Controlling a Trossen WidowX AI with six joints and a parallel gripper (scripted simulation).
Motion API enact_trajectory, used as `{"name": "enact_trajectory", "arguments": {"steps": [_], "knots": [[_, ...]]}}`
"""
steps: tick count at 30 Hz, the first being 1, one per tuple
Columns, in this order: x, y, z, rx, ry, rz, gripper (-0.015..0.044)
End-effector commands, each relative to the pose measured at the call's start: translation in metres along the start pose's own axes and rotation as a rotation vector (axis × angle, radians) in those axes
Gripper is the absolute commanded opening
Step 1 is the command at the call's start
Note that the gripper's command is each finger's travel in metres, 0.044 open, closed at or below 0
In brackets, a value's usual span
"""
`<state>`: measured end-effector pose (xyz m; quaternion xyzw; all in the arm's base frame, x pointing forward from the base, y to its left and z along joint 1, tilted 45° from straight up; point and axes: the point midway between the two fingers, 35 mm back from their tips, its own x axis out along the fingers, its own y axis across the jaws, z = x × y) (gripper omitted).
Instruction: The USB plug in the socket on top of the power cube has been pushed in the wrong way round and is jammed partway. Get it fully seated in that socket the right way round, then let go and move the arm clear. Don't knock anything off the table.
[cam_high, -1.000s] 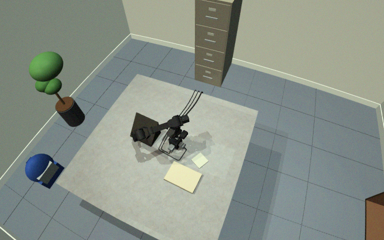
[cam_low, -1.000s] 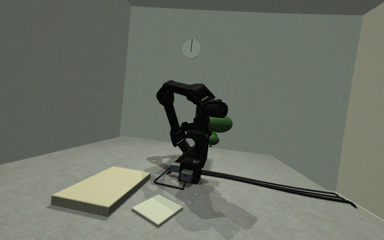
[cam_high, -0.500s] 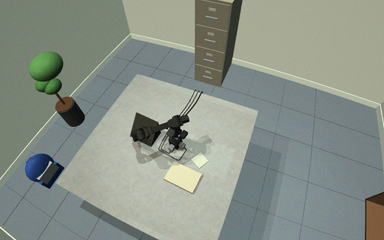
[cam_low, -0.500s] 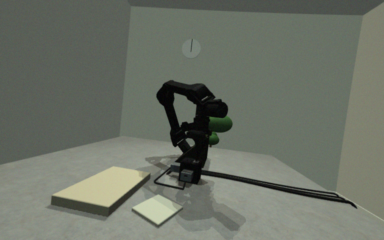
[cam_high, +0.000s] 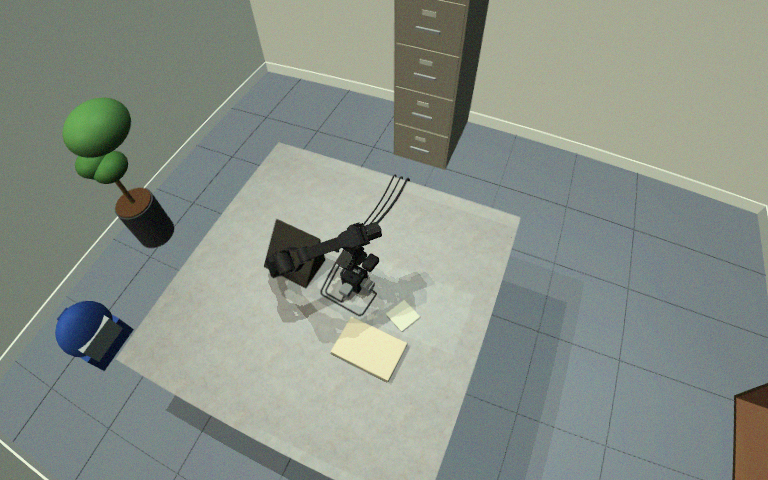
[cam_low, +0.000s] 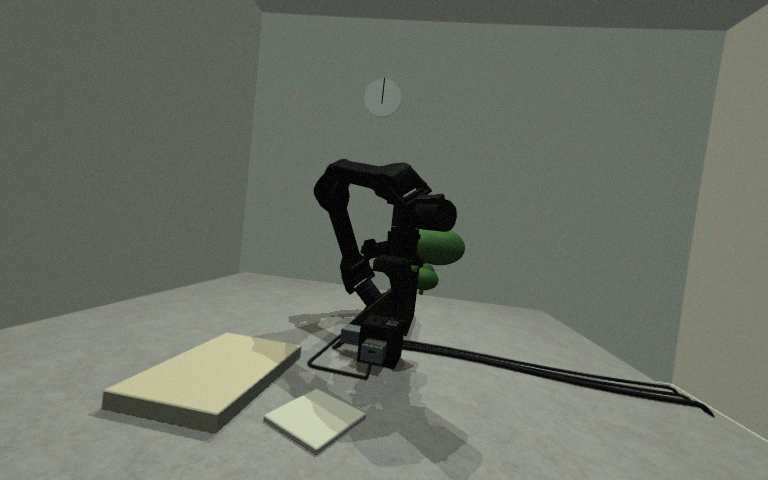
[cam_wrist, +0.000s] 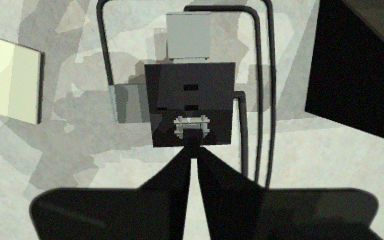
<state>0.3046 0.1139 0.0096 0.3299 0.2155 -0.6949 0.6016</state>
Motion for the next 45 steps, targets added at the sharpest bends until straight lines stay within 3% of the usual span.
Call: {"name": "enact_trajectory", "arguments": {"steps": [1, 30, 45], "knots": [[-0.005, 0.001, -0.001, 0.009, 0.008, 0.000, 0.0000], [-0.020, 0.001, -0.001, 0.002, 0.006, 0.000, 0.0000], [-0.018, 0.000, 0.000, -0.354, 0.001, 0.001, 0.0000]]}}
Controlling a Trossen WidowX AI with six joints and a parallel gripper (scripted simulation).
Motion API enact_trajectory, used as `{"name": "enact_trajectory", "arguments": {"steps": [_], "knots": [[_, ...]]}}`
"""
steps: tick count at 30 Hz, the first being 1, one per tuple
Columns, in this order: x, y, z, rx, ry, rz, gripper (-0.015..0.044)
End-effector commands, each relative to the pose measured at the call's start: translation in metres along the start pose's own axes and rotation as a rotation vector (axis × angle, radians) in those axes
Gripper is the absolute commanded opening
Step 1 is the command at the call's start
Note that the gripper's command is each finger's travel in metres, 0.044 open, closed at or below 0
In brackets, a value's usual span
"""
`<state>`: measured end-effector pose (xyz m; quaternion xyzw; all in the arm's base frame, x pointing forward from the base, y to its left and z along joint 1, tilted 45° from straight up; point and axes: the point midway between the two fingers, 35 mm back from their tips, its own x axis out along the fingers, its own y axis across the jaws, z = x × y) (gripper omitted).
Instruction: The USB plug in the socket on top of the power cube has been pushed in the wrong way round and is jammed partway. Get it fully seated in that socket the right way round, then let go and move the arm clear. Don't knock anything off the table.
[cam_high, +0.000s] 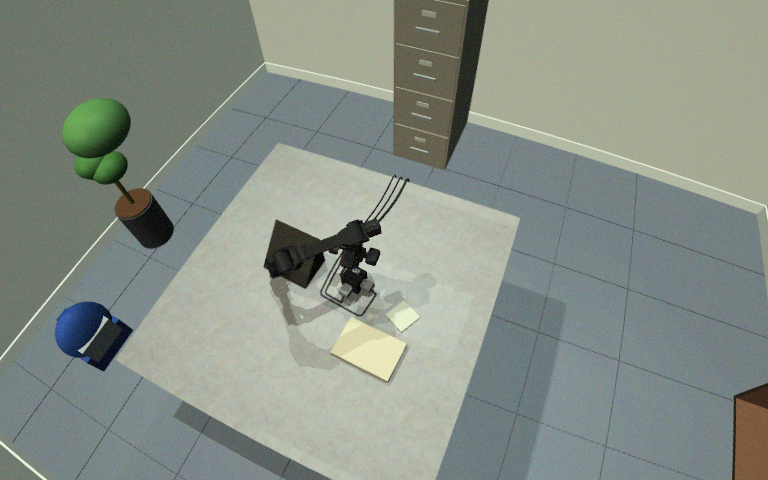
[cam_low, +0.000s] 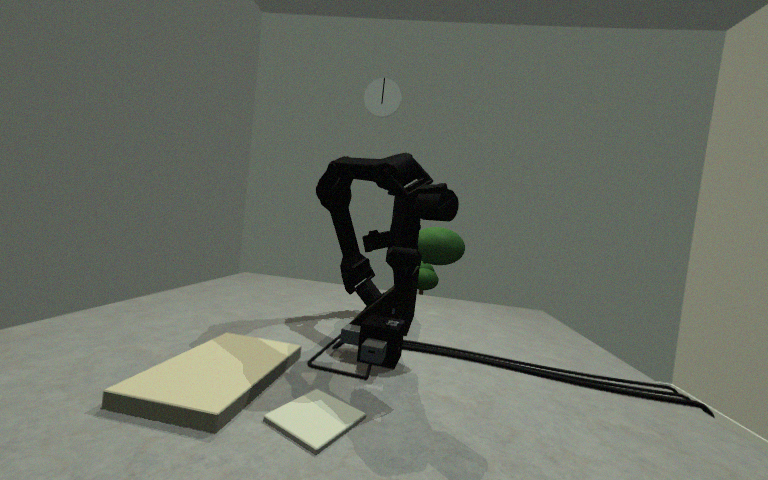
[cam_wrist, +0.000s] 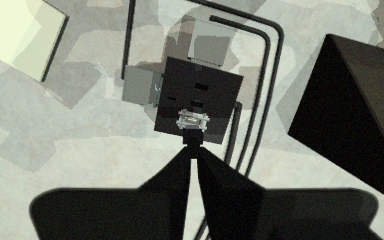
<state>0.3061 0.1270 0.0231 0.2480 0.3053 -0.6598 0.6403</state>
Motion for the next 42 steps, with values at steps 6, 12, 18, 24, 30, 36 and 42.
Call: {"name": "enact_trajectory", "arguments": {"steps": [6, 12, 18, 24, 30, 36, 42], "knots": [[0.0005, -0.0003, -0.0002, -0.246, 0.000, -0.001, 0.0000], [0.0005, -0.0003, -0.0002, -0.403, 0.001, -0.001, 0.0000], [0.0005, -0.0003, -0.0002, -0.560, 0.001, -0.001, 0.0000], [0.0005, -0.0003, -0.0002, -0.717, 0.001, -0.001, 0.0000], [0.0005, -0.0003, -0.0001, -0.874, 0.001, -0.001, 0.0000], [0.0005, -0.0003, -0.0001, -1.031, 0.001, 0.000, 0.0000], [0.0005, -0.0003, -0.0001, -1.188, 0.001, 0.000, 0.0000]]}}
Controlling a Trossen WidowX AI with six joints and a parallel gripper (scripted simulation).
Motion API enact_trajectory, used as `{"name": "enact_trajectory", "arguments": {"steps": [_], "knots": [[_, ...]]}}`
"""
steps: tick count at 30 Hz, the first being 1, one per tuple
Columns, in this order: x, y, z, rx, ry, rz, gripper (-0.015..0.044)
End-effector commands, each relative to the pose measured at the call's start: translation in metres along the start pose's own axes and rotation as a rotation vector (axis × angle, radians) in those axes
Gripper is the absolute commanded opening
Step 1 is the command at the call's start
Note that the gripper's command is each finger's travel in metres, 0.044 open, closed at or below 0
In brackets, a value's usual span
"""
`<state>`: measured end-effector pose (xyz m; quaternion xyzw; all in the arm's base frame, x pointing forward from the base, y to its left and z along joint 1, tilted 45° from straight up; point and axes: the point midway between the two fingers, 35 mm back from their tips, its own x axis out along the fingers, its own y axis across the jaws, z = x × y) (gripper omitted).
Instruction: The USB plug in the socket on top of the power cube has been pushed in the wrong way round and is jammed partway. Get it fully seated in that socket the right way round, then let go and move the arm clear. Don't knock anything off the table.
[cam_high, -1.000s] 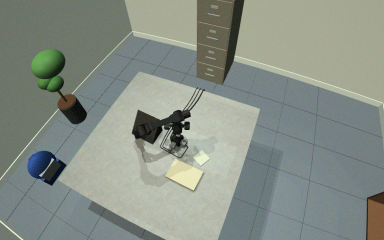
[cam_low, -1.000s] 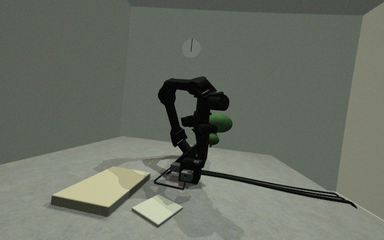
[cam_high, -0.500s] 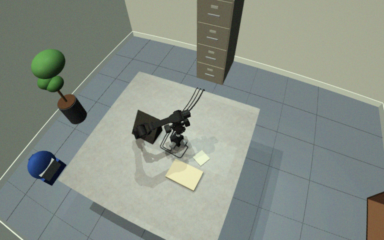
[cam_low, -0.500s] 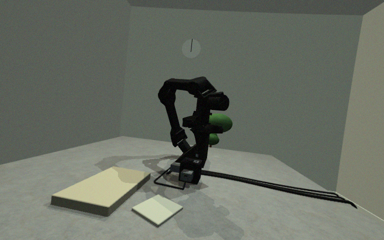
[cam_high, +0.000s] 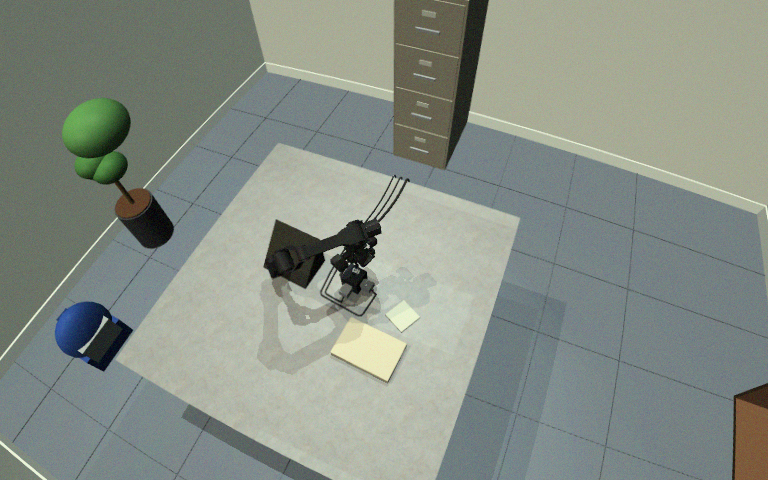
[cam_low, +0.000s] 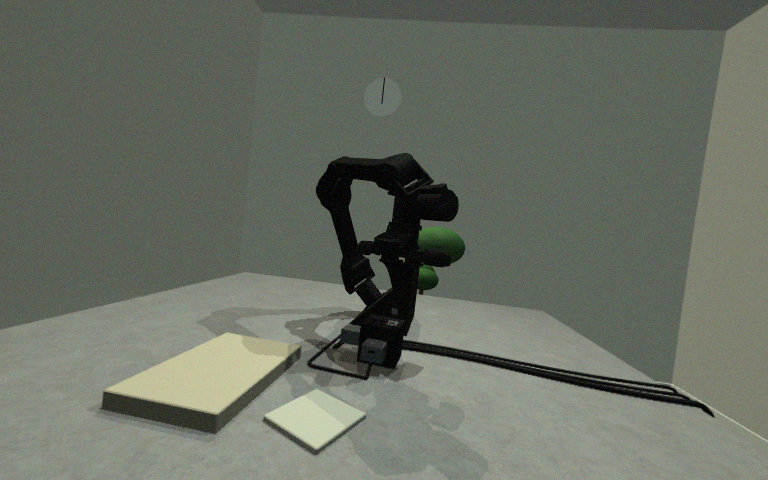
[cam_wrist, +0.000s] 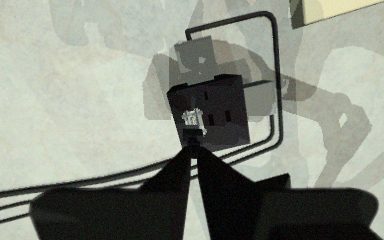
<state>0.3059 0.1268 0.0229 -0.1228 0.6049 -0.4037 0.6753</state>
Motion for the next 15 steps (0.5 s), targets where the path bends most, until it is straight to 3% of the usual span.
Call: {"name": "enact_trajectory", "arguments": {"steps": [1, 15], "knots": [[0.0002, 0.0001, -0.0002, -0.116, 0.000, 0.001, 0.0000], [0.0002, 0.0001, -0.0001, -0.483, 0.000, 0.001, 0.0000]]}}
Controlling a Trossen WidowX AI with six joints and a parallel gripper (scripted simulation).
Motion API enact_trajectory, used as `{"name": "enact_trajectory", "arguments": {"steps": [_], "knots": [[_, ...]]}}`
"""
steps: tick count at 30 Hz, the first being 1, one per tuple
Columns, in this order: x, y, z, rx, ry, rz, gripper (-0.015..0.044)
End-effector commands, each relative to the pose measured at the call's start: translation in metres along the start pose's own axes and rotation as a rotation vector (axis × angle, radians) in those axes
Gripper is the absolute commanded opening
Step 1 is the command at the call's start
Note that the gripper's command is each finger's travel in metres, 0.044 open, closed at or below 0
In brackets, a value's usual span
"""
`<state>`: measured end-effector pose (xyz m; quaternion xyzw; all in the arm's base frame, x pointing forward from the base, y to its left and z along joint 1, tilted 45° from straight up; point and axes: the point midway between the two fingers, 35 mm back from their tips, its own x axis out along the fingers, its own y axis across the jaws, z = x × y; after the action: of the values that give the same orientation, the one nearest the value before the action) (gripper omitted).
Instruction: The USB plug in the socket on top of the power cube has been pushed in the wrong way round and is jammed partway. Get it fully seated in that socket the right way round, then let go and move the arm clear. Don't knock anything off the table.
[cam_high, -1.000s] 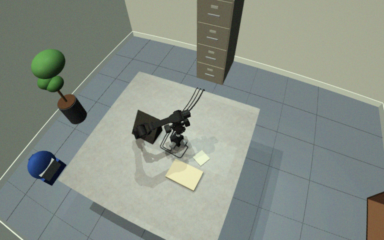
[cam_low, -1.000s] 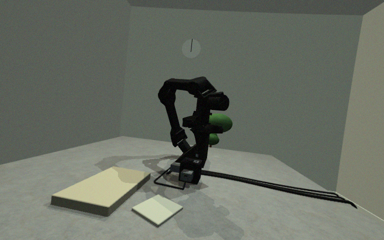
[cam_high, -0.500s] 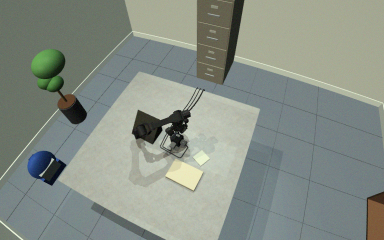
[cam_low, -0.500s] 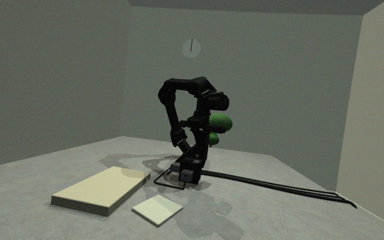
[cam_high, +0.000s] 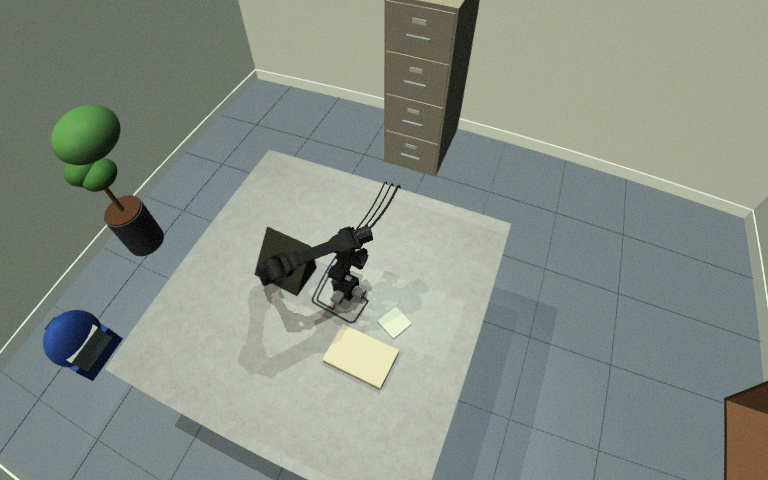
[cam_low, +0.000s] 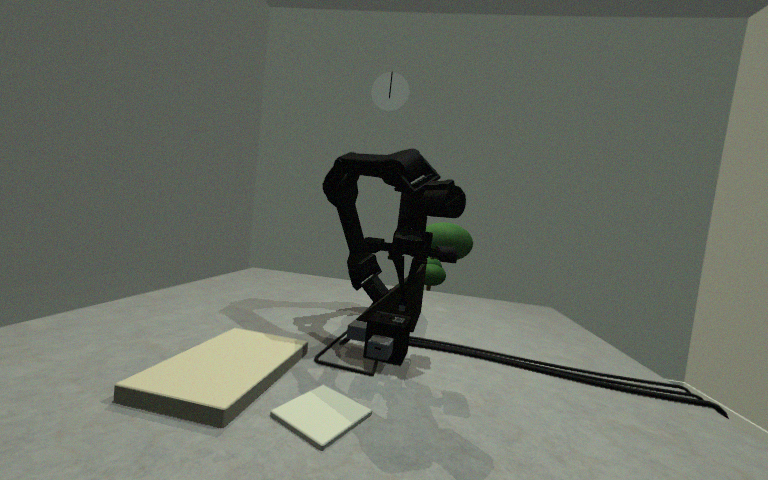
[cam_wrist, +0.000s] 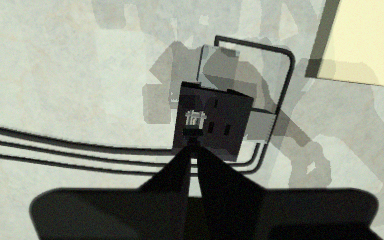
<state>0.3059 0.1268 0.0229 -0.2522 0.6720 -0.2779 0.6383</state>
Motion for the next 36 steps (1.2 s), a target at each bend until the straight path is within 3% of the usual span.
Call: {"name": "enact_trajectory", "arguments": {"steps": [1, 36], "knots": [[0.0001, 0.0001, -0.0001, -0.116, 0.000, 0.001, 0.0000], [0.0001, 0.0001, -0.0001, -1.032, 0.000, 0.001, 0.0000]]}}
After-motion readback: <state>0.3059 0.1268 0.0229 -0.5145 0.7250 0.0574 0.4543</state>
